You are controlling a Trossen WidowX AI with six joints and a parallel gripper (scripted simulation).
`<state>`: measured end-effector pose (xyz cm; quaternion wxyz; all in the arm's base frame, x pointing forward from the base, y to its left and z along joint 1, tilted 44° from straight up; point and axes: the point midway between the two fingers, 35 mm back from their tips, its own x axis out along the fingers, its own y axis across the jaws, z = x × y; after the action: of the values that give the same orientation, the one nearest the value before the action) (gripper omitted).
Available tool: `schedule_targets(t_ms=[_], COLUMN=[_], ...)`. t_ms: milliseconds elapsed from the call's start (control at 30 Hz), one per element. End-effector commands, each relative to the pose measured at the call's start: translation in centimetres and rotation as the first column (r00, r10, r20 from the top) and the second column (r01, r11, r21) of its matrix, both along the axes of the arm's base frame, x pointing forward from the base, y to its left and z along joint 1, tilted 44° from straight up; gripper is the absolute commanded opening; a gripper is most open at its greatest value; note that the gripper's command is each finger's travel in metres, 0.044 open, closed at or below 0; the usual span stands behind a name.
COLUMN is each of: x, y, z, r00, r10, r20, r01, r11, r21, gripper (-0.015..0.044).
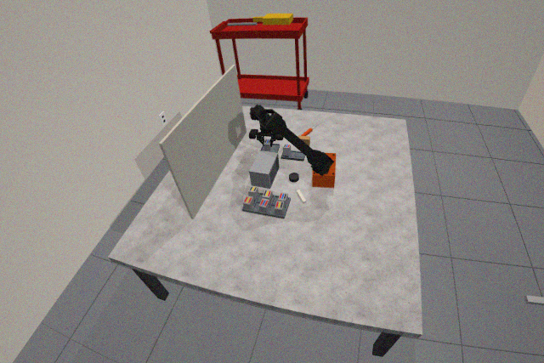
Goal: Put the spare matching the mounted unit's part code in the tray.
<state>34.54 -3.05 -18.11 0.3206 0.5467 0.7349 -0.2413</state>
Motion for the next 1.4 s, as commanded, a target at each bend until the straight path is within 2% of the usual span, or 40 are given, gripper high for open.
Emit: schedule_targets(t_ms=[0, 400, 967, 1200, 1367], x=[-0.3, -0.7, -0.4, 1.5, 1.6], y=[0.3, 0.9, 0.6, -6.2, -6.7], z=[-0.2, -0.8, -0.5, 6.9, 7.0], r00=[1.000, 1.000, 1.000, 1.000, 1.000], r10=[-0.005, -0.004, 0.000, -0.004, -0.026], r20=[-0.006, -0.007, -0.001, -0.007, 0.006], r01=[0.005, 0.004, 0.000, 0.004, 0.026], r11=[1.000, 1.000, 1.000, 1.000, 1.000], r21=[0.004, 0.005, 0.001, 0.000, -0.005], gripper=[0.0000, 0.0000, 0.0440, 0.0440, 0.0440])
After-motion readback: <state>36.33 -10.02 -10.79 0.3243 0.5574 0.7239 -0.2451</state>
